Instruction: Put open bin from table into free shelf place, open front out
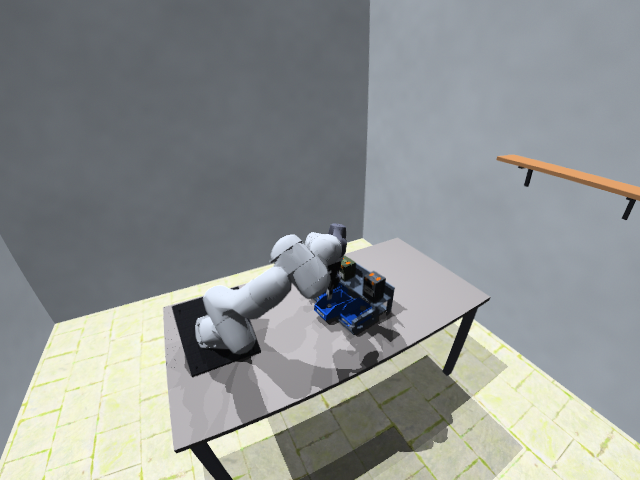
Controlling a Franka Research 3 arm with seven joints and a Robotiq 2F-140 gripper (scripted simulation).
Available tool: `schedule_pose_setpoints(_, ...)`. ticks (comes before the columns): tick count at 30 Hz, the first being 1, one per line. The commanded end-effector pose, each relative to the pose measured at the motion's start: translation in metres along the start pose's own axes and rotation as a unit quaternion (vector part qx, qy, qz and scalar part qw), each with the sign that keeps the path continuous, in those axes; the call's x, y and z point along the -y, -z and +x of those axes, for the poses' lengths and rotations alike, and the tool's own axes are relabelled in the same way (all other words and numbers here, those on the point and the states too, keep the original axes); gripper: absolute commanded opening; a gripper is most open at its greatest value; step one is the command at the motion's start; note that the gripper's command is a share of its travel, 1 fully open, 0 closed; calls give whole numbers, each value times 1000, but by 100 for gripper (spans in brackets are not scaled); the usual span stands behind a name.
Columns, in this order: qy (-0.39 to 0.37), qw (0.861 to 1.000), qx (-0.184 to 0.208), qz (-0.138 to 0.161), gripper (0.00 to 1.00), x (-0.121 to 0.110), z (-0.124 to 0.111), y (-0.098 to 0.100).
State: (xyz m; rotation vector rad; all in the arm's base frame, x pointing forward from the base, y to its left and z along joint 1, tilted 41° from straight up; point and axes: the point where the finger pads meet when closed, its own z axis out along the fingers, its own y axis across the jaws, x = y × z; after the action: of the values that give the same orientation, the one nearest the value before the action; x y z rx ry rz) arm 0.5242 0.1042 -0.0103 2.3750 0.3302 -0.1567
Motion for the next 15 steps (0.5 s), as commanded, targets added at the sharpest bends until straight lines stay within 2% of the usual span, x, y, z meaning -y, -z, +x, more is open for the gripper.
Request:
schedule_pose_setpoints(1,-2,1000,-4,0,0,1,3,1)
schedule_pose_setpoints(15,-2,1000,-10,0,0,1,11,2)
